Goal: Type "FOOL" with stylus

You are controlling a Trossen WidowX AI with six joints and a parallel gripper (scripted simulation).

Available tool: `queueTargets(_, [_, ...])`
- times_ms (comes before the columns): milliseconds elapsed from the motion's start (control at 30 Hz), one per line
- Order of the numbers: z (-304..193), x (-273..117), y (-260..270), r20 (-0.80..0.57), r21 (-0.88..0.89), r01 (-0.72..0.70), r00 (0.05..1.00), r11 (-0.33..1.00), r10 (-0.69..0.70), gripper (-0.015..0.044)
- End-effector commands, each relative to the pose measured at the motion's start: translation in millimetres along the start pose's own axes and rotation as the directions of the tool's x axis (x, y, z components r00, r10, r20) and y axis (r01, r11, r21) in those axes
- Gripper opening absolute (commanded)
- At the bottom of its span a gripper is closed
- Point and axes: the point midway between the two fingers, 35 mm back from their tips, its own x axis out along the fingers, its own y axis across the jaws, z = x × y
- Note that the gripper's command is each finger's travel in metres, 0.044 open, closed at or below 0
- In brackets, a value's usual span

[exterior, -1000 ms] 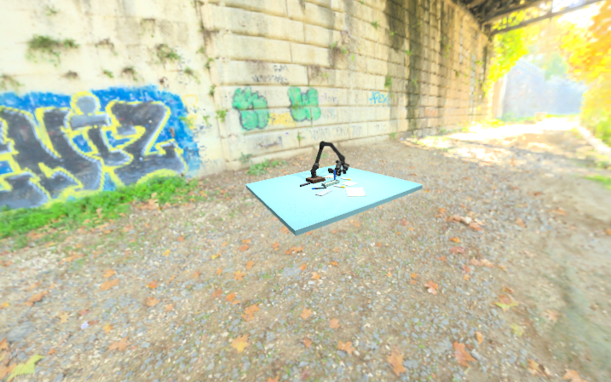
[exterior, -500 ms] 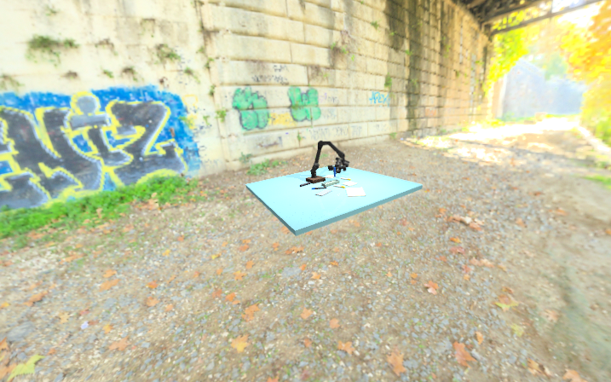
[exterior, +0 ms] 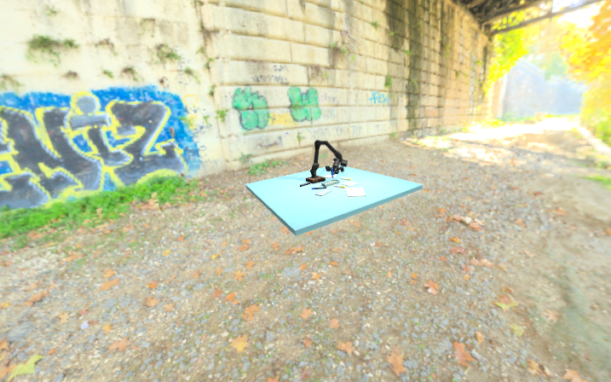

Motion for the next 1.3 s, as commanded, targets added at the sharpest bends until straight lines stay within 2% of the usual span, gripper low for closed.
queueTargets(0, [-12,11,8,-0.002,0.008,0.009,1.000,1.000,-0.009,0.0000])
queueTargets(433, [-37,47,39,-0.029,0.011,0.006,1.000,1.000,-0.006,0.0000])
queueTargets(900, [-20,57,40,-0.029,0.011,0.006,1.000,1.000,-0.005,0.0000])
queueTargets(1000, [-18,59,39,-0.029,0.011,0.006,1.000,1.000,-0.005,0.0079])
queueTargets(1267, [-18,60,39,-0.029,0.011,0.006,1.000,1.000,-0.005,0.0081])
